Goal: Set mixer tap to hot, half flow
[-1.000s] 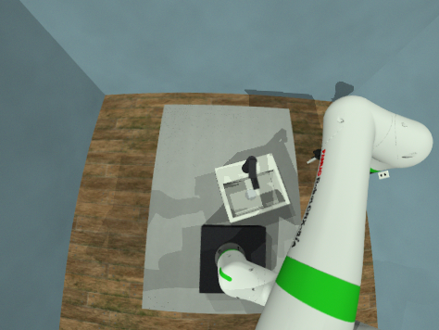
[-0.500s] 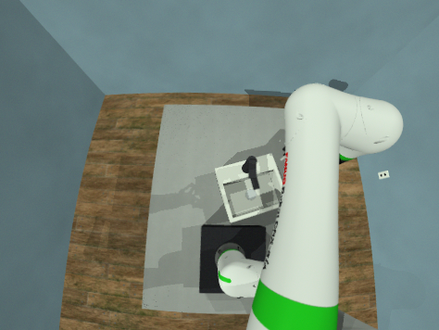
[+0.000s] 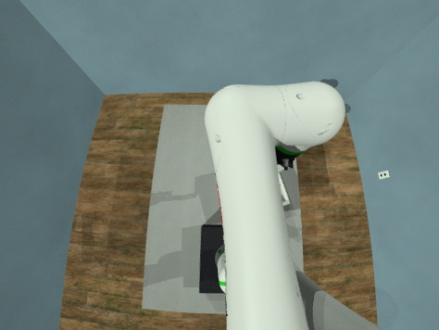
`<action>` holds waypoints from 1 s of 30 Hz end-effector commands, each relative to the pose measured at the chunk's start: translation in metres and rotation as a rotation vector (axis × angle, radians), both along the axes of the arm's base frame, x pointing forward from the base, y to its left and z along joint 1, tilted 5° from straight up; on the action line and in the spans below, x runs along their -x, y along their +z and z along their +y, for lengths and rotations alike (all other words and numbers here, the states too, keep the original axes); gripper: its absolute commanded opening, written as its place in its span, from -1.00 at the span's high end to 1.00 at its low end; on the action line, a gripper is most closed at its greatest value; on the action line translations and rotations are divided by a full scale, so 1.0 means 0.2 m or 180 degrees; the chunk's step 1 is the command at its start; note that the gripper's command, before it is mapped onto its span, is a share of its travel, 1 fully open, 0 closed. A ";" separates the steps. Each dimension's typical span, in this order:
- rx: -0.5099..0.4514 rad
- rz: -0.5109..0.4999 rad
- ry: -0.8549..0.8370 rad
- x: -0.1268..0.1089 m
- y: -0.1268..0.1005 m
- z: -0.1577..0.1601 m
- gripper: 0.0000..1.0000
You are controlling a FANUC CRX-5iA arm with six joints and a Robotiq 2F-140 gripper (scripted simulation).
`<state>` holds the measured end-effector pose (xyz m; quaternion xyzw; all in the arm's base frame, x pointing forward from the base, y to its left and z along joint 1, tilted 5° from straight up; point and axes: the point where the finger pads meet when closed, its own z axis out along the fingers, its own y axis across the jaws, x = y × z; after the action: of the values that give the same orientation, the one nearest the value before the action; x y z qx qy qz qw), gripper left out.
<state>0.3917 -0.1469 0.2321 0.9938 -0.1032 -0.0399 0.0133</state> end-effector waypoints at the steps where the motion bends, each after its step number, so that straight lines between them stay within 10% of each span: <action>1: -0.0005 -0.0005 0.0075 -0.01 0.01 0.04 -1.00; 2: -0.0005 -0.0005 0.0075 -0.01 0.01 0.04 1.00; 30: -0.0005 -0.0005 0.0075 -0.01 0.01 0.04 1.00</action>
<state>0.3934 -0.1396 0.2338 0.9950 -0.0914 -0.0392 0.0128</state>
